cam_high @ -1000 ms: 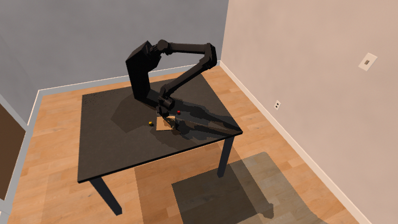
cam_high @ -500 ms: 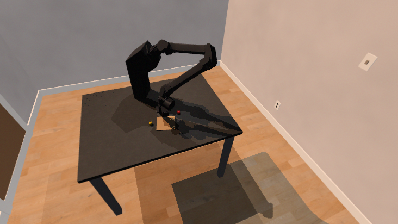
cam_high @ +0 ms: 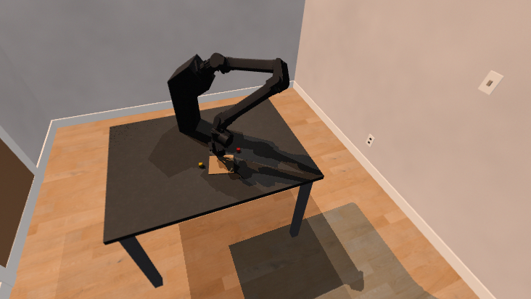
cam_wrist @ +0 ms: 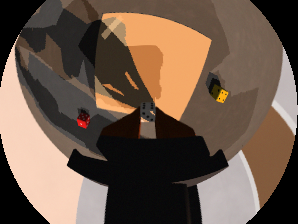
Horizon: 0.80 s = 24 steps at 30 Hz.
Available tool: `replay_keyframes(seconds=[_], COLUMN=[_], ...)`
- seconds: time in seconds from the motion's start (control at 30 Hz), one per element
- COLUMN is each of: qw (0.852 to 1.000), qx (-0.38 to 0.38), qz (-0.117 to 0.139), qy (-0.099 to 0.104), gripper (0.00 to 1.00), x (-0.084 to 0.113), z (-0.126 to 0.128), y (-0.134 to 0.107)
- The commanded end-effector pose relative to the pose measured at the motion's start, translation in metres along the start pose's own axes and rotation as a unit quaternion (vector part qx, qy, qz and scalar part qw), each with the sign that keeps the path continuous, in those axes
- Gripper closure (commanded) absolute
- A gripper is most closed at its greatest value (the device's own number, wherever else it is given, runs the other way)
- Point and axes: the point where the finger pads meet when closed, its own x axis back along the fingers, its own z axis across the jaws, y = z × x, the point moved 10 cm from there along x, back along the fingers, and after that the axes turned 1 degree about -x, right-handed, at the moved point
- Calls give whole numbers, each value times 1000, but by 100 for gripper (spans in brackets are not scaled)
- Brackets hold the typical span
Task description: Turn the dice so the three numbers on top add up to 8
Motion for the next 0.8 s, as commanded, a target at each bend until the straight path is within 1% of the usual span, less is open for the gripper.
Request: replay_keyframes(seconds=[0.0, 0.7, 0.73, 0.77], qw=[1000, 1000, 1000, 1000], qx=[4, 4, 4, 4], qz=[3, 3, 3, 3], qy=[3, 3, 3, 3], gripper=[85, 85, 81, 81], x=[-5, -5, -5, -5], z=[5, 5, 5, 5], y=[-3, -3, -3, -3])
